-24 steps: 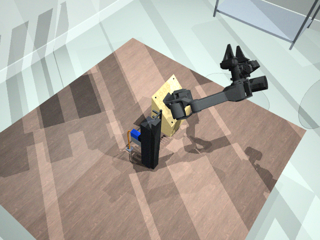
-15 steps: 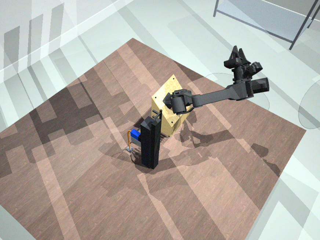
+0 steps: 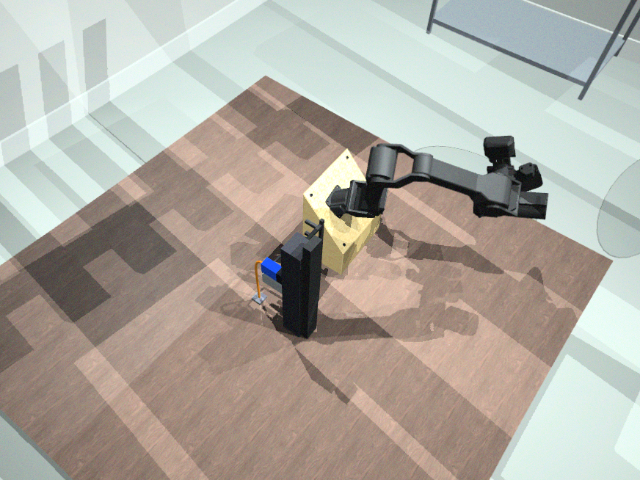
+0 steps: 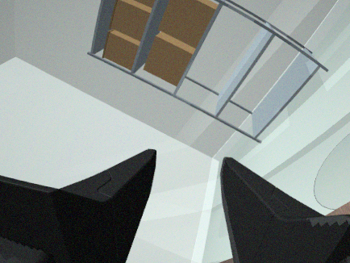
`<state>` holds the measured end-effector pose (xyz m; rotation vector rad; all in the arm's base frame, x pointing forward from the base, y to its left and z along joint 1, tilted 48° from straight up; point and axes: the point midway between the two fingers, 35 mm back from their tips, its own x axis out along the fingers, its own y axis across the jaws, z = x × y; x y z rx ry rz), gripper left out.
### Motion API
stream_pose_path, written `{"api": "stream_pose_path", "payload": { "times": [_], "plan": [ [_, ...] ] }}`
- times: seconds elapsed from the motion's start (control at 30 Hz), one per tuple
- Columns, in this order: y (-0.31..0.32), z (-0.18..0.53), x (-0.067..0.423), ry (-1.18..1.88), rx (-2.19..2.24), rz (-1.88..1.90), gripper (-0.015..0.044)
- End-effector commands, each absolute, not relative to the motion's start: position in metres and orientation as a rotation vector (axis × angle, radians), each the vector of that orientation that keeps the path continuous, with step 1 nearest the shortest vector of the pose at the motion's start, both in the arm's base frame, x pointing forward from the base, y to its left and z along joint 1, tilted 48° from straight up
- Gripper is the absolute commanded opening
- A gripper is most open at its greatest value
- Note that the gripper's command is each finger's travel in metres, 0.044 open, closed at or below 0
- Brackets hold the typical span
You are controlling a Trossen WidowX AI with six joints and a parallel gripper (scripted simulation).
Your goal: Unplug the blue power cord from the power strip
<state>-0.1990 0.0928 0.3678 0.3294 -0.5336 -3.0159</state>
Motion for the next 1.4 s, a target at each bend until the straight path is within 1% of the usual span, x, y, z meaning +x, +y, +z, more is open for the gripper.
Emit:
{"api": "stream_pose_path", "payload": {
  "times": [0.0, 0.27, 0.47, 0.6, 0.83, 1.03, 1.2, 1.37],
  "plan": [
    [0.143, 0.362, -0.185, -0.664, 0.344, -3.195, 0.0160],
    [0.224, 0.342, -0.132, -0.978, 0.355, -3.471, 0.0160],
    [0.270, 0.324, -0.073, -1.272, 0.327, -3.637, 0.0160],
    [0.289, 0.313, -0.033, -1.475, 0.285, -3.706, 0.0160],
    [0.306, 0.295, 0.030, -1.807, 0.190, -3.766, 0.0160],
    [0.309, 0.276, 0.089, -2.163, 0.042, -3.742, 0.0160],
    [0.302, 0.260, 0.139, -2.488, -0.131, -3.663, 0.0160],
    [0.279, 0.236, 0.205, -2.929, -0.432, -3.463, 0.0160]
  ]
}}
